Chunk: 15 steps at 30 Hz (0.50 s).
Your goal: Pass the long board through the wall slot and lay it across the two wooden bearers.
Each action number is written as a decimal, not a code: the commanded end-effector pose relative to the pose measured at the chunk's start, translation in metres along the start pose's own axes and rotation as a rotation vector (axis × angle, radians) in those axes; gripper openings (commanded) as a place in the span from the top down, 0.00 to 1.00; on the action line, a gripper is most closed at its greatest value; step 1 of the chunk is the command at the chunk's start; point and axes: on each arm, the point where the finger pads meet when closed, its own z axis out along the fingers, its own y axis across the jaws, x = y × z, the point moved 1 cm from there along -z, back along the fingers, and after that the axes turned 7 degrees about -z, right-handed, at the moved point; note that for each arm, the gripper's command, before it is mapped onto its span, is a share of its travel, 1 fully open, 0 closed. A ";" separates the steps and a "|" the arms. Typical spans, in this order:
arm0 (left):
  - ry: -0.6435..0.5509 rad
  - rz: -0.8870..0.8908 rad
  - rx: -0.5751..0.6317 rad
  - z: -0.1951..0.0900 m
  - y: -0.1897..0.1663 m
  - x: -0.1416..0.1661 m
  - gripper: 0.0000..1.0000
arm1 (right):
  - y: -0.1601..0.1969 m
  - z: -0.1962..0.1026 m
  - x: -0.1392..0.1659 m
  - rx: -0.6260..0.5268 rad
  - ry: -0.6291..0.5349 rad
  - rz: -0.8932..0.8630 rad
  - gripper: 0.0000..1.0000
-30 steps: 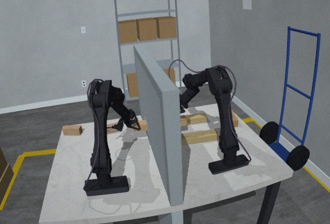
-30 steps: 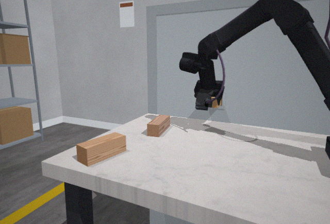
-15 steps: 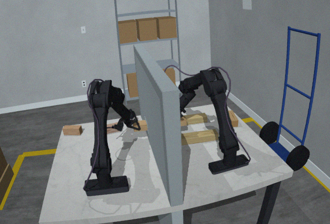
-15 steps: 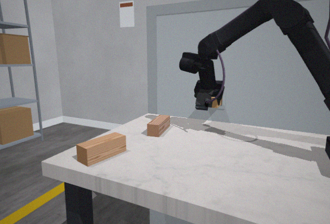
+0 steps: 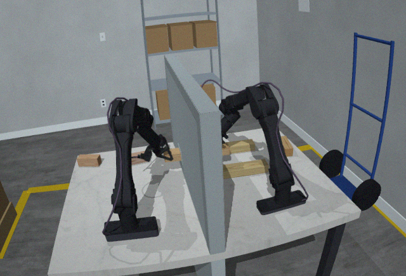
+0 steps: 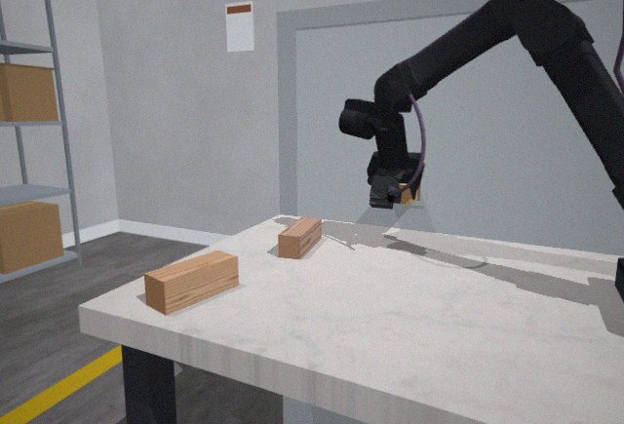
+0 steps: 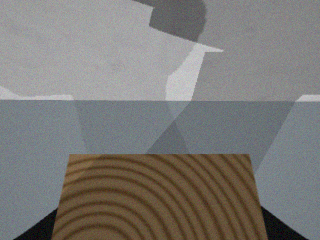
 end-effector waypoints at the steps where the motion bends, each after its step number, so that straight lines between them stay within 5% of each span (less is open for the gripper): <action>1: 0.105 0.081 0.086 -0.032 -0.011 0.043 1.00 | -0.011 0.004 -0.020 0.026 -0.050 -0.040 0.23; 15: 0.105 0.081 0.086 -0.032 -0.011 0.043 1.00 | 0.002 0.021 -0.014 0.006 -0.046 -0.014 0.23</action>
